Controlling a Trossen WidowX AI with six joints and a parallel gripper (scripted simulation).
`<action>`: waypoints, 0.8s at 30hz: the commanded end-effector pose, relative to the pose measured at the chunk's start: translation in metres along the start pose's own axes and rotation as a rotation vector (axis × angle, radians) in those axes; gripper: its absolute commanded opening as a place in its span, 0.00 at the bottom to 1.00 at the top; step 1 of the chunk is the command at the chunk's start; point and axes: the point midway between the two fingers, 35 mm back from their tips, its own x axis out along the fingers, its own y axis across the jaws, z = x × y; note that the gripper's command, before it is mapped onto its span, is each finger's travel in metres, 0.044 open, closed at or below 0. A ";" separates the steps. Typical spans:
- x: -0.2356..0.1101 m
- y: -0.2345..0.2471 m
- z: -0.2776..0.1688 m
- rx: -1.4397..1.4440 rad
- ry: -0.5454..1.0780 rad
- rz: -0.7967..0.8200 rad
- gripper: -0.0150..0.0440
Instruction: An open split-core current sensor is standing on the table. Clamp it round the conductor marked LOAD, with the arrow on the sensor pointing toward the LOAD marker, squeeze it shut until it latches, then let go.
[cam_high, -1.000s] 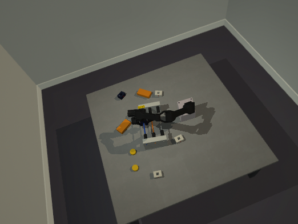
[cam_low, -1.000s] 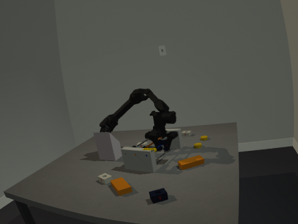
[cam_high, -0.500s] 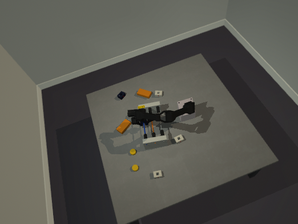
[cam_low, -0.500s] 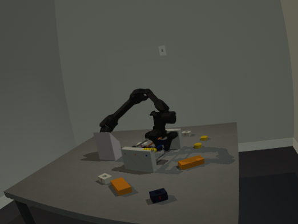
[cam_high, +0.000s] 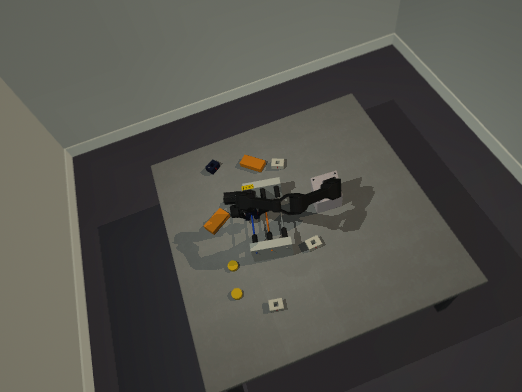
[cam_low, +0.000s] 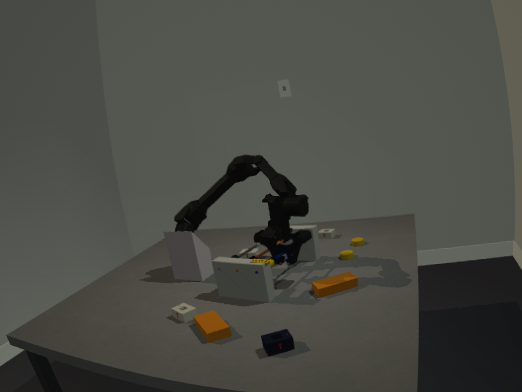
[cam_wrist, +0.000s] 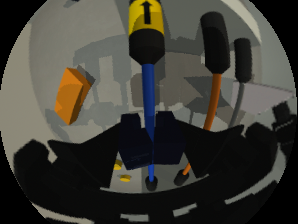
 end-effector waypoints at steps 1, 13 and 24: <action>0.000 0.000 0.000 -0.002 -0.001 0.001 0.25; -0.002 0.000 0.000 0.001 0.000 0.000 0.25; -0.015 0.000 0.000 0.003 0.002 0.000 0.25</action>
